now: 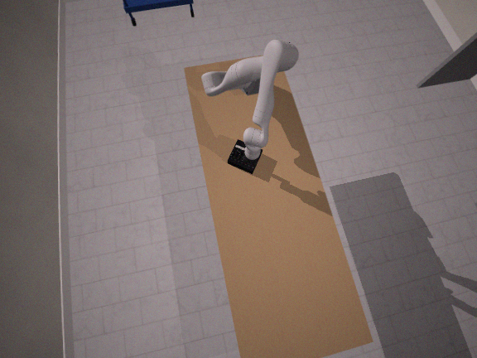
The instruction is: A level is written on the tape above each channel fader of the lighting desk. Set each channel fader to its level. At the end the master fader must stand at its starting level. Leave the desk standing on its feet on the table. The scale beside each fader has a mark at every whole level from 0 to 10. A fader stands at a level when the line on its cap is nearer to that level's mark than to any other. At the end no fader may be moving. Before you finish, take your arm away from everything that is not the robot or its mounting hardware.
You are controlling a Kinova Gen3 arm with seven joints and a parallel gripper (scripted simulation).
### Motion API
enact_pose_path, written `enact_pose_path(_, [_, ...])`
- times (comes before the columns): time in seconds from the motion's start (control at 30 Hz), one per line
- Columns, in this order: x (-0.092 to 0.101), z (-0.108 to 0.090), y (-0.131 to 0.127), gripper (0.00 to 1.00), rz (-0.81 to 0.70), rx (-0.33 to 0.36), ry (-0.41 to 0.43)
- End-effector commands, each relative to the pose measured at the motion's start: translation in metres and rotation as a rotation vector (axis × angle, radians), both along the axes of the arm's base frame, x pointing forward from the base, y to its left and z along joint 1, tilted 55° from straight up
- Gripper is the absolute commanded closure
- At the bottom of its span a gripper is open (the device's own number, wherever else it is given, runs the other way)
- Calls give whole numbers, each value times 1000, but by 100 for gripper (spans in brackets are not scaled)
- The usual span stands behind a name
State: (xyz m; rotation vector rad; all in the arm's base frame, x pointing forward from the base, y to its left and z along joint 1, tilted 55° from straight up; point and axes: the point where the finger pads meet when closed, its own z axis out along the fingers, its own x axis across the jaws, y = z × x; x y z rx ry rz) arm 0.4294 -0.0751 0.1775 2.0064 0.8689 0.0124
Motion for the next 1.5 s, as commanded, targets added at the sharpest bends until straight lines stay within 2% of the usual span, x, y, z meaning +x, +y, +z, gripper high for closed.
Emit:
enact_pose_path(0.0, [1,1,0,100,2,-1,-2])
enact_pose_path(1.0, [-3,-3,3,100,2,-1,-2])
enact_pose_path(1.47, [-12,13,24,100,2,-1,-2])
